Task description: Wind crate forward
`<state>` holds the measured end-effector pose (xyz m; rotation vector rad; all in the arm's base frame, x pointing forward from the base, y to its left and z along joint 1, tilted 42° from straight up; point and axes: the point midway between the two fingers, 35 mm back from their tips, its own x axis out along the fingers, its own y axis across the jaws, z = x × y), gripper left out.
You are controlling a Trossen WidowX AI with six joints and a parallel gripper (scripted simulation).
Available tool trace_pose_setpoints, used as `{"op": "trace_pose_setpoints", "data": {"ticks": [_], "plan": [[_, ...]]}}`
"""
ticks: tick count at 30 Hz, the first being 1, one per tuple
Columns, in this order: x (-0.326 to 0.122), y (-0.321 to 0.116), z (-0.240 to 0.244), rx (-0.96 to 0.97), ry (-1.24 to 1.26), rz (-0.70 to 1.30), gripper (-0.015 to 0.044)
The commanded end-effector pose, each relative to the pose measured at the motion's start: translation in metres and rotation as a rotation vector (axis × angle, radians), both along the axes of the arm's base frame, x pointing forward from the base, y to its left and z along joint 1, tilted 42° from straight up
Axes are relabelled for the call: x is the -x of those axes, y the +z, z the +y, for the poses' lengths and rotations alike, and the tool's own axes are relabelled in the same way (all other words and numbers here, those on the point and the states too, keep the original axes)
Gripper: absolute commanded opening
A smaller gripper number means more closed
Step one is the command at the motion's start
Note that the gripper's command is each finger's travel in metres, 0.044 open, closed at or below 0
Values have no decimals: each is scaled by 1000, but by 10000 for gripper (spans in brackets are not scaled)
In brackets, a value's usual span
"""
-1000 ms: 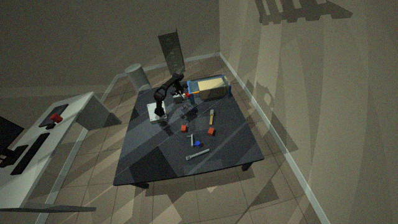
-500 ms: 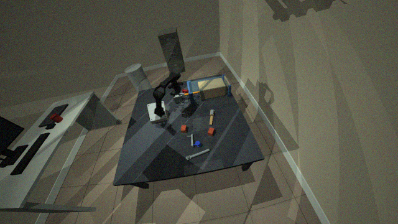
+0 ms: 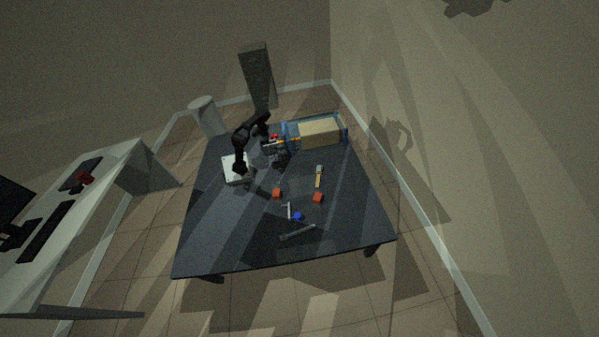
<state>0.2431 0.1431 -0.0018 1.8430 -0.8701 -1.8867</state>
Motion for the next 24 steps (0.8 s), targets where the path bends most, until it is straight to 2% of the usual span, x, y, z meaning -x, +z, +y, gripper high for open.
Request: {"op": "trace_pose_setpoints", "data": {"ticks": [1,10,24], "plan": [[5,-4,0,3,58,68,0],[2,-3,0,-15,45,46,0],[2,-3,0,-226,45,15,0]]}}
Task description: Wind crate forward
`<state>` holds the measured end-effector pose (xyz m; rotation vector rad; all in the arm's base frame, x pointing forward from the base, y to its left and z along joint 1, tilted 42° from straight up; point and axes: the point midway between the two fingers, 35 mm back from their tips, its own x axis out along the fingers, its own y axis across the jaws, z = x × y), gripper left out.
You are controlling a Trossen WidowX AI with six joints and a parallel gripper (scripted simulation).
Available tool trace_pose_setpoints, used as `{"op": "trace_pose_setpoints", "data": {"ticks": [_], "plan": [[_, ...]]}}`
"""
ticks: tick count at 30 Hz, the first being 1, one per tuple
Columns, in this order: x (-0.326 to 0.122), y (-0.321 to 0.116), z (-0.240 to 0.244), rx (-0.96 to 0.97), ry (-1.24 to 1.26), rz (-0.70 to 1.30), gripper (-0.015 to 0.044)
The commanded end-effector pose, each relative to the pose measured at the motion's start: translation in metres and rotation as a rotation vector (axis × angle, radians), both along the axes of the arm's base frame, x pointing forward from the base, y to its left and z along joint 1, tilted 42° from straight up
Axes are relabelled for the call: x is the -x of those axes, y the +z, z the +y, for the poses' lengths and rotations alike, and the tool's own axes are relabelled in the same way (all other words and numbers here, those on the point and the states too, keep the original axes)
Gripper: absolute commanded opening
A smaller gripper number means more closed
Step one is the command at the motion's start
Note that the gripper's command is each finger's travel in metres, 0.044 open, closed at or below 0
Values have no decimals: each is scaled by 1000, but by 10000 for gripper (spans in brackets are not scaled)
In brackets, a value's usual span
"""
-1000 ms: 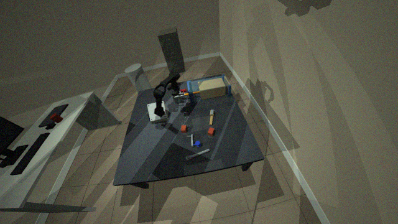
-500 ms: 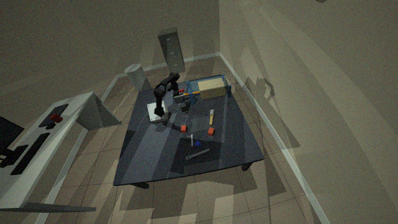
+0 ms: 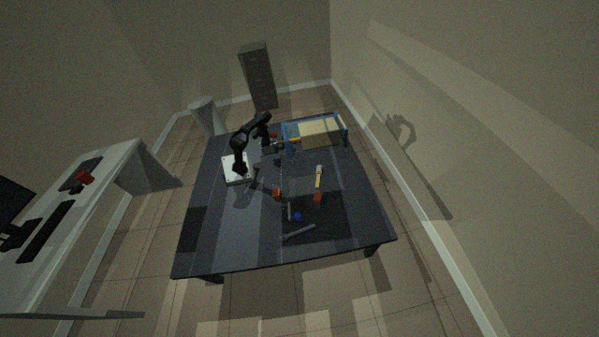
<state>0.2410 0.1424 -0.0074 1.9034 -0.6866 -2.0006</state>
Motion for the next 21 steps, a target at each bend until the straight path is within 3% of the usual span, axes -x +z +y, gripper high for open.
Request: {"op": "trace_pose_setpoints", "data": {"ticks": [1,21], "plan": [[0,3,1,-93,1,-15,0],[0,3,0,-426,-9,-54,0]]}}
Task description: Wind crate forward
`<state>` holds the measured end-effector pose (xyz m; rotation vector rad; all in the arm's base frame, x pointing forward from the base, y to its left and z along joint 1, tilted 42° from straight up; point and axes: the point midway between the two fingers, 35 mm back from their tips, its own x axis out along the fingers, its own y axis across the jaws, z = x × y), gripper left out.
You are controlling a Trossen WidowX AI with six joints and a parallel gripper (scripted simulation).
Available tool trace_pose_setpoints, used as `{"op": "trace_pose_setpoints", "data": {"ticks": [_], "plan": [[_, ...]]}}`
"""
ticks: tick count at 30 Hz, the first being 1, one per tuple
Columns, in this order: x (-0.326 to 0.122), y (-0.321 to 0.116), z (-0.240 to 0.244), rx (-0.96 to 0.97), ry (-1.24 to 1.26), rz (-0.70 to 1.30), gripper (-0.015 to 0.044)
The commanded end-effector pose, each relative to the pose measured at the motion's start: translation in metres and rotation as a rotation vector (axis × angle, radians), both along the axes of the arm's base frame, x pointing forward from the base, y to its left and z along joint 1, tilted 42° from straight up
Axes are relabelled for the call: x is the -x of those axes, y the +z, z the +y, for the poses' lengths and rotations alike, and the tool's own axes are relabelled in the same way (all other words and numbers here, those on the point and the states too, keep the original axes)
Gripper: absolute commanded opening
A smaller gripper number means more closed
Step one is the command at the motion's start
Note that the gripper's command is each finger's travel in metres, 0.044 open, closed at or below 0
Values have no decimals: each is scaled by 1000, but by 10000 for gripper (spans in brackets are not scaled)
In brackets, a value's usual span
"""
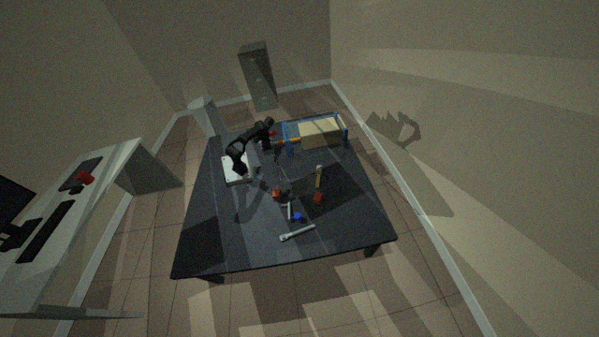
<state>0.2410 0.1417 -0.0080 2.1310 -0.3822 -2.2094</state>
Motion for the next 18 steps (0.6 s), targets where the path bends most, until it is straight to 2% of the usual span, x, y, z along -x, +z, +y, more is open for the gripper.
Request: {"op": "trace_pose_setpoints", "data": {"ticks": [1,18], "plan": [[0,3,1,-111,1,-20,0],[0,3,0,-382,-7,-53,0]]}}
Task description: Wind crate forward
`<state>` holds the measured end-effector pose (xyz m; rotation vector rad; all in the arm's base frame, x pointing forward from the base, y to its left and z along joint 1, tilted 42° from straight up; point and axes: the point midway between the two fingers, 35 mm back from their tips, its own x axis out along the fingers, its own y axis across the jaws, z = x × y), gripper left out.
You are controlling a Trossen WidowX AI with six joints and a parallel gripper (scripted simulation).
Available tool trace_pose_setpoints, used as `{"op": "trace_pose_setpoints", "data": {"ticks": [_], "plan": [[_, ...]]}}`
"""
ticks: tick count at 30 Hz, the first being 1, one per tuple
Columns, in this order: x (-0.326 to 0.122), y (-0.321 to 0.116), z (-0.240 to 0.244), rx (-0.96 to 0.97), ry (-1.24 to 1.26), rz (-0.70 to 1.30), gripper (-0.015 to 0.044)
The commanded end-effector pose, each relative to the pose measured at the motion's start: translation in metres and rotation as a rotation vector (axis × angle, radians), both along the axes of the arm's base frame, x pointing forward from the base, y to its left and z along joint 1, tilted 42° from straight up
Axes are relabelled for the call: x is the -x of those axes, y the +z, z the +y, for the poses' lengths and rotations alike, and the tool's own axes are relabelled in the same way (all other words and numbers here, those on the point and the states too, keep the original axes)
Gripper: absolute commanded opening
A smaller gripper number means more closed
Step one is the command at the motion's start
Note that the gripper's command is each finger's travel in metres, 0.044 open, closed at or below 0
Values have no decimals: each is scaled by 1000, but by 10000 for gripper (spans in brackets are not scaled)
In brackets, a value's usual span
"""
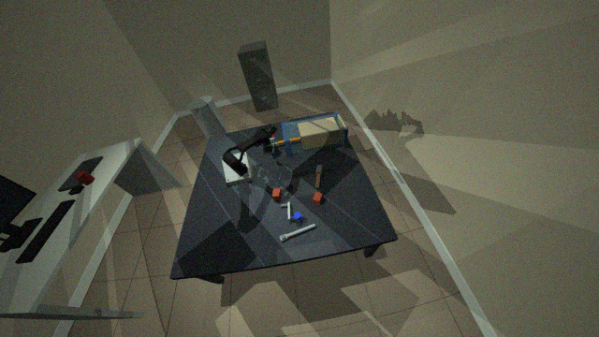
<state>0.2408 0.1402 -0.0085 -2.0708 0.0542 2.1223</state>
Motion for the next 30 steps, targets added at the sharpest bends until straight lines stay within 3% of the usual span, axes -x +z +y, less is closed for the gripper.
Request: {"op": "trace_pose_setpoints", "data": {"ticks": [1,30], "plan": [[-1,4,2,-98,4,-23,0],[0,3,0,-555,-11,-79,0]]}}
